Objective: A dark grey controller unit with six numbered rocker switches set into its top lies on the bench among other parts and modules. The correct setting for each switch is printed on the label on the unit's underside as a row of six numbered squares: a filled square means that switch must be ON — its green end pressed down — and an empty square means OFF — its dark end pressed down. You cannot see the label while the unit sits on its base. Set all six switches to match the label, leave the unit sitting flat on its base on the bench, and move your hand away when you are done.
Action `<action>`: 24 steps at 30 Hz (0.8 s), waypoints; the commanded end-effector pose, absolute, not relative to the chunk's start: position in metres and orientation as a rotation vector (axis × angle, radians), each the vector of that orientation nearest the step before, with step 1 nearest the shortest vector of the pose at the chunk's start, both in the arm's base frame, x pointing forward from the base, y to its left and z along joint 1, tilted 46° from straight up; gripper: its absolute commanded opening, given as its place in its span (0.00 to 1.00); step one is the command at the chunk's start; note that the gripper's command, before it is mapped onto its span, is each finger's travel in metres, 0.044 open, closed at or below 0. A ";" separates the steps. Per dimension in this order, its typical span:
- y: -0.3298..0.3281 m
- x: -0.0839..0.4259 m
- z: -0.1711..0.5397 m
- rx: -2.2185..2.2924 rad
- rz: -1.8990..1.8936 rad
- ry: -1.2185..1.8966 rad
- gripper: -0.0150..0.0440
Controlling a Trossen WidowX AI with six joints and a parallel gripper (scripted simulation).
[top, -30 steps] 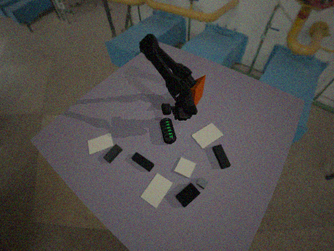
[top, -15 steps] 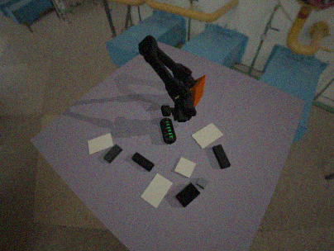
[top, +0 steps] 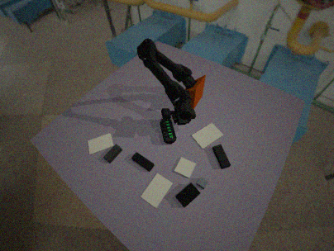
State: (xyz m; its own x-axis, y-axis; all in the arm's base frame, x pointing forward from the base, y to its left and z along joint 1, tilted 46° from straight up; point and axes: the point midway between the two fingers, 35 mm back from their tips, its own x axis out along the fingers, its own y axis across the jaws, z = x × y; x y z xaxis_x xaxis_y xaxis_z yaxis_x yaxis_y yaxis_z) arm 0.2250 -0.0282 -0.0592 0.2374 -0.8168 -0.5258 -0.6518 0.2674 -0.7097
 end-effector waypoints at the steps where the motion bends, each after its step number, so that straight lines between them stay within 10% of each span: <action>1: -0.035 0.223 -0.063 -1.456 -0.194 1.481 0.25; 24: -0.045 0.226 -0.067 -1.458 -0.197 1.482 0.25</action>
